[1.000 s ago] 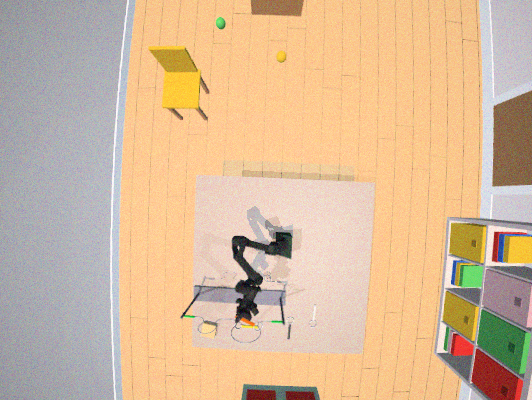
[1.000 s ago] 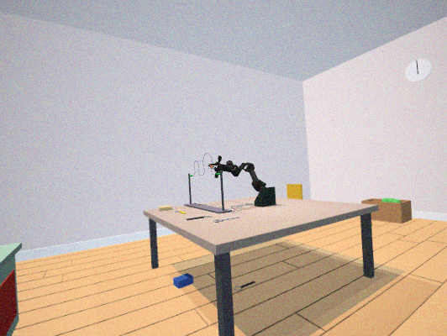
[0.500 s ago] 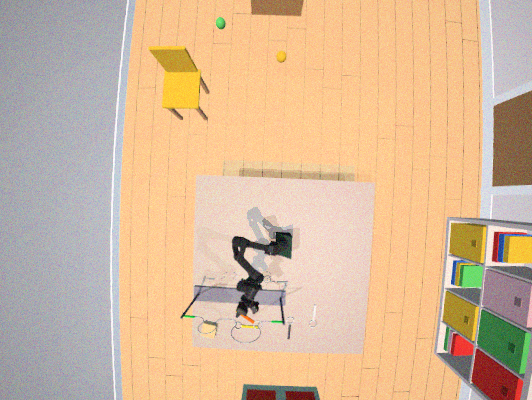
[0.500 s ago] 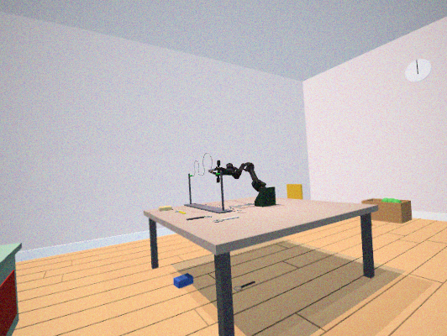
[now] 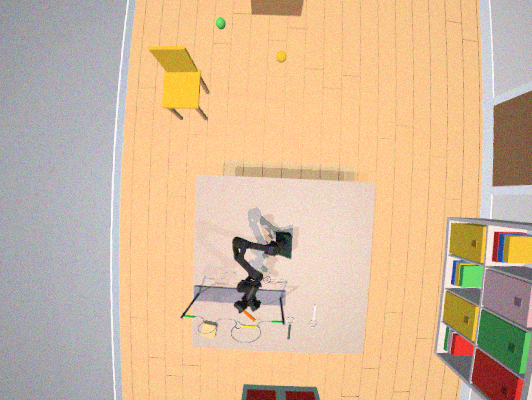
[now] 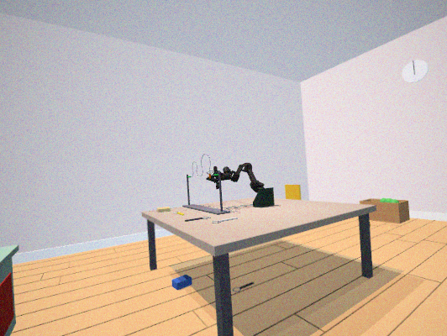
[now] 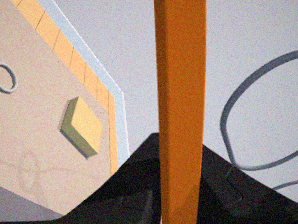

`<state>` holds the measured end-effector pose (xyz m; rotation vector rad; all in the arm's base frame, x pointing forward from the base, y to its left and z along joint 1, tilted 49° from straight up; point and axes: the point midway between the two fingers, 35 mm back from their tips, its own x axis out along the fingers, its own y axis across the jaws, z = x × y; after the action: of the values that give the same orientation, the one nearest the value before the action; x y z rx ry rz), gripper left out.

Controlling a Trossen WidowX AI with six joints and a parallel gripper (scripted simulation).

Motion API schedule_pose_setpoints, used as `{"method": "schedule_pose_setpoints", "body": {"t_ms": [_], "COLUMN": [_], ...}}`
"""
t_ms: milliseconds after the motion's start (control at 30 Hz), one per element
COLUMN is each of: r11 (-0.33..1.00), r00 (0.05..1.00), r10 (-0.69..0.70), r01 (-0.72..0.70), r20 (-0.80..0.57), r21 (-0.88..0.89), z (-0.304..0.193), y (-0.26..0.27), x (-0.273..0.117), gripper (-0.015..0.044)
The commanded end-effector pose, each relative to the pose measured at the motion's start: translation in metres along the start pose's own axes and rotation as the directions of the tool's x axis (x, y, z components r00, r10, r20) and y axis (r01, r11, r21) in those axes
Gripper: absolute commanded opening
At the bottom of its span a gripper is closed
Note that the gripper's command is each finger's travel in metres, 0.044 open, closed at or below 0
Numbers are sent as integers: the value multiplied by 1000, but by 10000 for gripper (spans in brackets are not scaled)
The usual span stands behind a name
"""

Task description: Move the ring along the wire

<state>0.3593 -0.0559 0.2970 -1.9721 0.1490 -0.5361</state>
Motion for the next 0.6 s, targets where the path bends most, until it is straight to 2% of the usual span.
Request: {"method": "schedule_pose_setpoints", "body": {"t_ms": [0, 567], "r11": [997, 883], "r00": [999, 978], "r10": [41, 210], "r01": [-40, -186], "r20": [-4, -9], "r21": [70, 431], "z": [1, 18], "y": [15, 74], "x": [-2, -18], "gripper": [-150, -150]}}
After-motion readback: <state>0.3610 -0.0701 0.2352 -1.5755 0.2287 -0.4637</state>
